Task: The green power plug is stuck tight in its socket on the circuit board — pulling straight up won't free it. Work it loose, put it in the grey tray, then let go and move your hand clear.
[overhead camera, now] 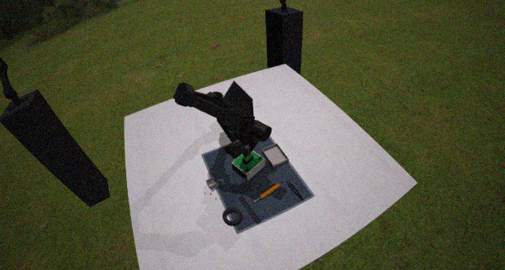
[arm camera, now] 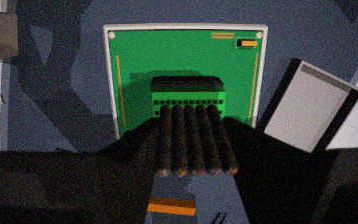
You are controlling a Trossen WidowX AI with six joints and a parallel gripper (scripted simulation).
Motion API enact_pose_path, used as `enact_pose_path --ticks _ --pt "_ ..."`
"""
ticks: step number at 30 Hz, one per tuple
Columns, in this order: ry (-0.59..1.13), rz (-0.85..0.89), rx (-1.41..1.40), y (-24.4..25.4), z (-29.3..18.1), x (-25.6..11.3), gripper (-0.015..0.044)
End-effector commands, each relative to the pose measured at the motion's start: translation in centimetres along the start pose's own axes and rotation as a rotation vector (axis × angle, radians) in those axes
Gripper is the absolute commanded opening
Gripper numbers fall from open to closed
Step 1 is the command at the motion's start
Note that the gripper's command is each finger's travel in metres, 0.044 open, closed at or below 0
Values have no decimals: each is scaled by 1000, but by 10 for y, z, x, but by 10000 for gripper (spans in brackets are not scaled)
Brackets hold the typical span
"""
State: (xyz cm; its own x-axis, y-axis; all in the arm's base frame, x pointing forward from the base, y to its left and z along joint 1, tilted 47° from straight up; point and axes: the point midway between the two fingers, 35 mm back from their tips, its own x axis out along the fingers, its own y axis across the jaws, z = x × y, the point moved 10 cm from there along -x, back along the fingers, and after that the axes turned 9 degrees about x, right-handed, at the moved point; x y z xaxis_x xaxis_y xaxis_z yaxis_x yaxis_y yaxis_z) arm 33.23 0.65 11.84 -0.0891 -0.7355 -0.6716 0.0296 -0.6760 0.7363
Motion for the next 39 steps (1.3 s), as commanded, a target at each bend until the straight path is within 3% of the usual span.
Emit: enact_pose_path --ticks 1,16,24,34,39 --pt "24 -11 -14 0 4 -19 0" --pt "25 -8 -14 -1 4 -19 0" --pt "39 78 -13 -17 7 -18 0" --pt "4 -133 -15 22 0 -19 0" --pt "6 -124 -15 21 0 -20 0"
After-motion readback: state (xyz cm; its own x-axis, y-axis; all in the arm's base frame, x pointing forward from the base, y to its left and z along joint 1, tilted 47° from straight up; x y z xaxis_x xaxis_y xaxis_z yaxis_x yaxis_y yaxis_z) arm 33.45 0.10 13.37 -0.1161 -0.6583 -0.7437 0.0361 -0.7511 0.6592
